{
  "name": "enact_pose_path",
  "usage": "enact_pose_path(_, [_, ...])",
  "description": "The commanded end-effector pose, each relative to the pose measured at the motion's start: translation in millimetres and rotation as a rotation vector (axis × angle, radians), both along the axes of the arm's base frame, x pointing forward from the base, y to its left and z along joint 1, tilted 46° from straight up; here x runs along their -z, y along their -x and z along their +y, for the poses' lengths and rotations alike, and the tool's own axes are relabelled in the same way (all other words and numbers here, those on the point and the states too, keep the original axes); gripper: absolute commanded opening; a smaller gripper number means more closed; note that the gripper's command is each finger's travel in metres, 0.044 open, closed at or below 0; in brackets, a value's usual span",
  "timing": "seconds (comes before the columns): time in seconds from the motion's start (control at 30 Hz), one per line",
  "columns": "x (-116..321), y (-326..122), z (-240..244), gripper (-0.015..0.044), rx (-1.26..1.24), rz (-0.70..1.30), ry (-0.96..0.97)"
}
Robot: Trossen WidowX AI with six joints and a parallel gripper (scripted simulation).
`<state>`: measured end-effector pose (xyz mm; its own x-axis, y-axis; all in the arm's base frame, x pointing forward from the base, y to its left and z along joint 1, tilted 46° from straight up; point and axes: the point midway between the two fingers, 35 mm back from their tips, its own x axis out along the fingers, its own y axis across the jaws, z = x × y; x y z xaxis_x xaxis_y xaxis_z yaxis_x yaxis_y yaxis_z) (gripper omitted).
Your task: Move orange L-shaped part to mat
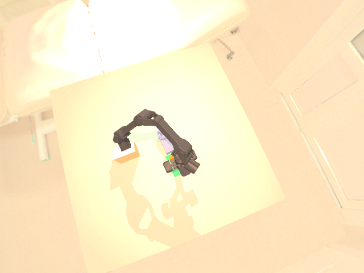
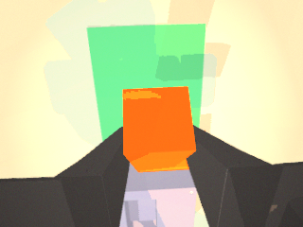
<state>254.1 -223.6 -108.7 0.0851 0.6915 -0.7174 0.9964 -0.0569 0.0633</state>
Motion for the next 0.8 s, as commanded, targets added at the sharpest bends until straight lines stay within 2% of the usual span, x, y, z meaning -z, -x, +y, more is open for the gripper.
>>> enact_pose_path(0.0, [5,-1,7,0.0,0.002,0.003,-0.005])
enact_pose_path(0.77, [31,-4,32,0.0,0.002,0.002,-0.006])
